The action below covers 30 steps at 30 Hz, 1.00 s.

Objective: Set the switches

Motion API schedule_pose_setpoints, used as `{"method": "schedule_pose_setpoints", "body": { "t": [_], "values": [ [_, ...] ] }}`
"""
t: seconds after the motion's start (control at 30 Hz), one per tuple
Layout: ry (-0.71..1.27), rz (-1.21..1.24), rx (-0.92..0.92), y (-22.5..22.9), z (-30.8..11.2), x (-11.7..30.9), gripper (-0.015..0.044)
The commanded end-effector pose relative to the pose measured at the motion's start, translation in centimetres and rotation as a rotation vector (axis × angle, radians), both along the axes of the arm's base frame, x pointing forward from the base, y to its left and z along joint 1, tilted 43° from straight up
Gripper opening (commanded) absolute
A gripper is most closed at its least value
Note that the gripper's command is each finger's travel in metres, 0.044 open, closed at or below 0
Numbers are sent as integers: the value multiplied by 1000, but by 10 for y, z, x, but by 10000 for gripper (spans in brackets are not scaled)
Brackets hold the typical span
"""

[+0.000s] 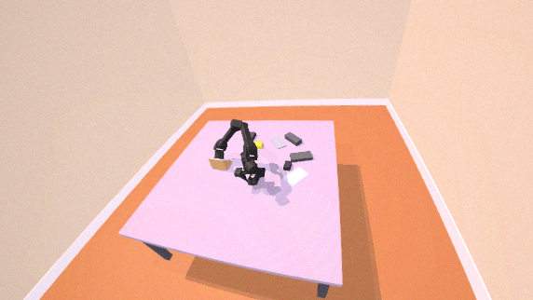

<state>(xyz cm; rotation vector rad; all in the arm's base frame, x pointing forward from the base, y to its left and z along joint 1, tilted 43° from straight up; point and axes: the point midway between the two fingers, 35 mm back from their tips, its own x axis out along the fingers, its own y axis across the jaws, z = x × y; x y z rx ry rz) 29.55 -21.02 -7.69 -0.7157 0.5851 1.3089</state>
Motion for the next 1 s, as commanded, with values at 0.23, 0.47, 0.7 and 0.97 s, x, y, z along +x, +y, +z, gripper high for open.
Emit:
{"method": "schedule_pose_setpoints", "body": {
  "t": [0.23,0.47,0.7,0.97],
  "values": [
    [-5,-3,-2,-2,12,-3,335],
    [-5,-3,-1,-2,18,-4,335],
    [-5,-3,-1,-2,23,-5,335],
    [-5,-3,-1,-2,30,-6,335]
  ]
}}
